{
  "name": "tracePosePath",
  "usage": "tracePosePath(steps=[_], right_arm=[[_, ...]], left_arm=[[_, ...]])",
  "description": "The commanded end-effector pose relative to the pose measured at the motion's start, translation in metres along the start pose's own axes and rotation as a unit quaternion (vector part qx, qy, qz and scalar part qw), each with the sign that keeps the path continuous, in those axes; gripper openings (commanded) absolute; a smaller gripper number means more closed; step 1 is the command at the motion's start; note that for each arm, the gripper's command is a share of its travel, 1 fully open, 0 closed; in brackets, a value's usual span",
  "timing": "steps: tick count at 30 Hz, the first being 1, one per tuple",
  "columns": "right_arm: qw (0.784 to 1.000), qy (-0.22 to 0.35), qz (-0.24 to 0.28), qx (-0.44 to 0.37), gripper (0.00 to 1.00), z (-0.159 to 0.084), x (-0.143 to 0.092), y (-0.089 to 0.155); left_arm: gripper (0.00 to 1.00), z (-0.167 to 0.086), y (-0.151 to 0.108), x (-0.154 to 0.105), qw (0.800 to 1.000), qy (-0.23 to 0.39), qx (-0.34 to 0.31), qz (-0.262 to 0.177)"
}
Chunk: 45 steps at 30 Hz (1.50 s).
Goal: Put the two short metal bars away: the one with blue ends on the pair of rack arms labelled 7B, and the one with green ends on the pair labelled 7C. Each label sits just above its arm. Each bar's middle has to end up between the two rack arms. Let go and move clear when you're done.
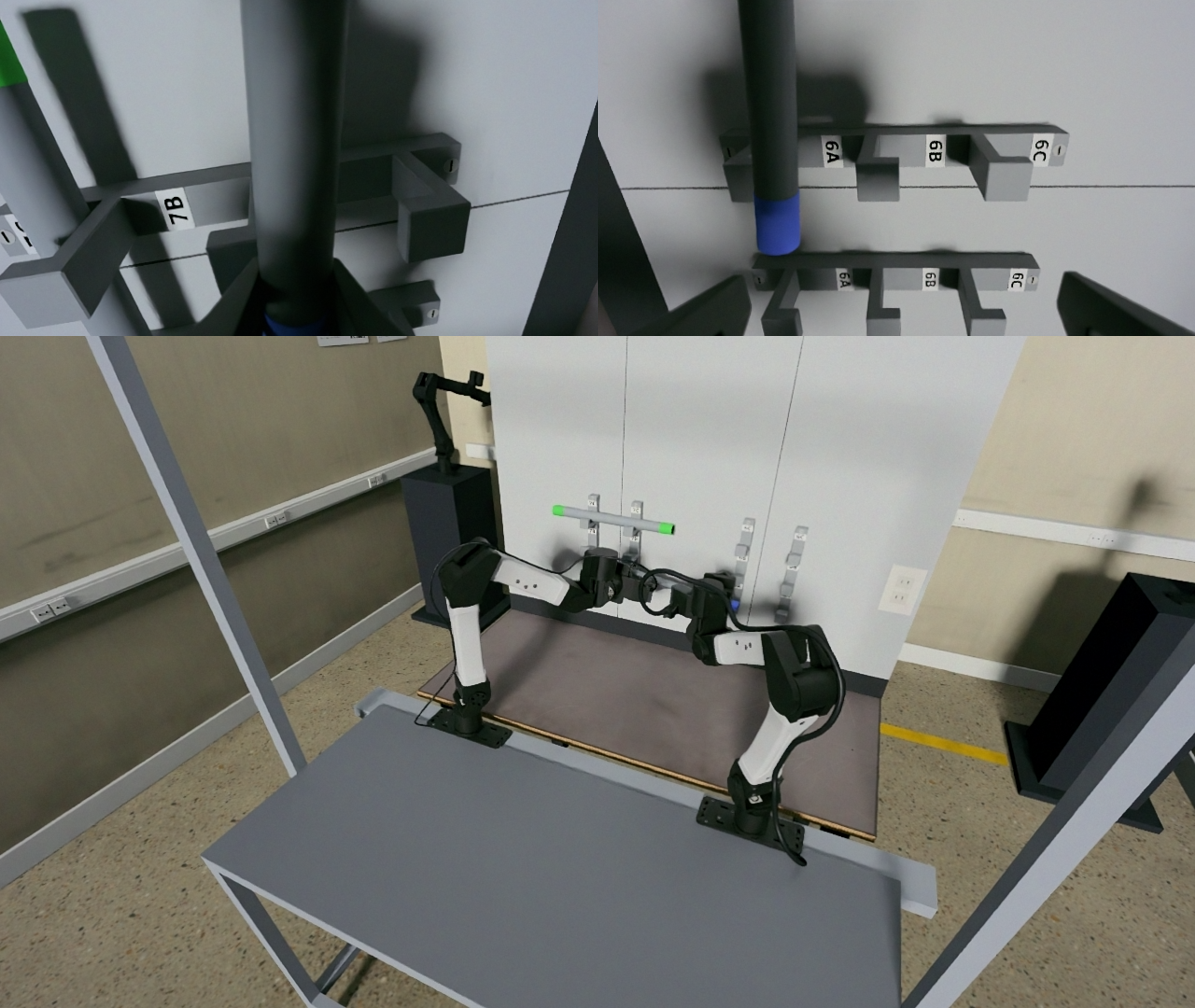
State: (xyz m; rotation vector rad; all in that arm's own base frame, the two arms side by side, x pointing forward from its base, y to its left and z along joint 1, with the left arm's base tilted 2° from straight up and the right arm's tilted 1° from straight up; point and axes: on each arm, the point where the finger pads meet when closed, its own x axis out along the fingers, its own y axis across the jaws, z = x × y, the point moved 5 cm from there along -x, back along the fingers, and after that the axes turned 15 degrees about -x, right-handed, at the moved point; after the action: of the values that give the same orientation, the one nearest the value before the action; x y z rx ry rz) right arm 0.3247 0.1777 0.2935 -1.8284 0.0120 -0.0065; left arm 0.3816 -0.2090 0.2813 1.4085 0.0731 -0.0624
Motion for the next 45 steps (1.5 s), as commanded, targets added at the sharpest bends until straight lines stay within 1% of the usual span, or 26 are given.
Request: tracePosePath(steps=[1, 45], right_arm=[[1.0, 0.003, -0.005, 0.002, 1.0, -0.009, -0.002, -0.001], [1.0, 0.003, -0.005, 0.002, 1.0, -0.043, 0.007, 0.009]], left_arm=[[0.0, 0.005, 0.025, 0.001, 0.997, -0.014, -0.059, 0.056], [0.0, 0.007, 0.038, 0.0, 0.997, -0.014, -0.059, 0.056]])
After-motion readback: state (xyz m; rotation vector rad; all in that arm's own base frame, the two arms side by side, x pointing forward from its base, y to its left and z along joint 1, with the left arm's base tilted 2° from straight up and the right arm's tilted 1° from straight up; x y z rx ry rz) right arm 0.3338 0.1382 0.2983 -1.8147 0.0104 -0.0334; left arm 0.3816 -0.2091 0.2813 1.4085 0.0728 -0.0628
